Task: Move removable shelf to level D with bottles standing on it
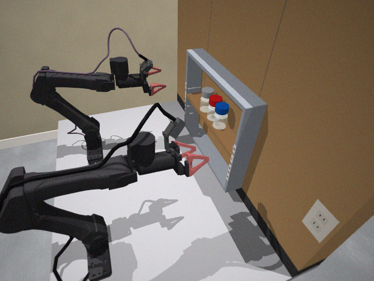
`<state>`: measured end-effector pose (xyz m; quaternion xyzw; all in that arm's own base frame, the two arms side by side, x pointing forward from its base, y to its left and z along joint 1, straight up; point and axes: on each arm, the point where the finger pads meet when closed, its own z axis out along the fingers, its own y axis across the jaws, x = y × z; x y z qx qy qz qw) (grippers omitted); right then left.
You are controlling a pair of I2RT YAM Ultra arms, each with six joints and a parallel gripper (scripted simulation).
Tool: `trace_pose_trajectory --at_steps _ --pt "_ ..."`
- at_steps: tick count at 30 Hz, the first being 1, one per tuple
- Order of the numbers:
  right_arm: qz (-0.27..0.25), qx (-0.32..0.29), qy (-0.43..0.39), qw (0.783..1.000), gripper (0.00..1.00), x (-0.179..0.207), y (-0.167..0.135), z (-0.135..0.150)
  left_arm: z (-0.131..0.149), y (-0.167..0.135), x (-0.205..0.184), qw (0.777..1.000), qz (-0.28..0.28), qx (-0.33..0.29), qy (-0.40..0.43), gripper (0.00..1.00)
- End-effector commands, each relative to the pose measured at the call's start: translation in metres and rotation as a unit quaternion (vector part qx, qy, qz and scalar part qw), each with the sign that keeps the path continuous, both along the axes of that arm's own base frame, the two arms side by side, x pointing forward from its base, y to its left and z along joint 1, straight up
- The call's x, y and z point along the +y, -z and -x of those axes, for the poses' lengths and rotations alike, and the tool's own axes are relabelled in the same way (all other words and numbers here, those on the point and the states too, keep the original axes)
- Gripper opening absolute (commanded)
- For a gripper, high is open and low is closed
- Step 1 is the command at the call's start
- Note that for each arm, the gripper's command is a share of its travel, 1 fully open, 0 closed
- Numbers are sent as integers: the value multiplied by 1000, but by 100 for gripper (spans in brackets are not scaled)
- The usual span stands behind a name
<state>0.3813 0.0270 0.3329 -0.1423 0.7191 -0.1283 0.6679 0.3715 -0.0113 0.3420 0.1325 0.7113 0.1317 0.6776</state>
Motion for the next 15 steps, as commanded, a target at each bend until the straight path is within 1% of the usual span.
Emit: trace_pose_trajectory --at_steps 1,3,5,15 --pt "25 -33 2 999 100 2 -15 8 6 -3 -2 999 -30 -16 -1 100" --pt "36 -33 1 999 100 3 -13 8 7 -1 -3 999 -41 -16 -1 100" --pt "36 -33 1 999 100 3 -13 8 7 -1 -3 999 -41 -16 -1 100" --pt "90 -34 -1 995 100 9 0 10 11 13 -6 995 -95 -15 -1 100"
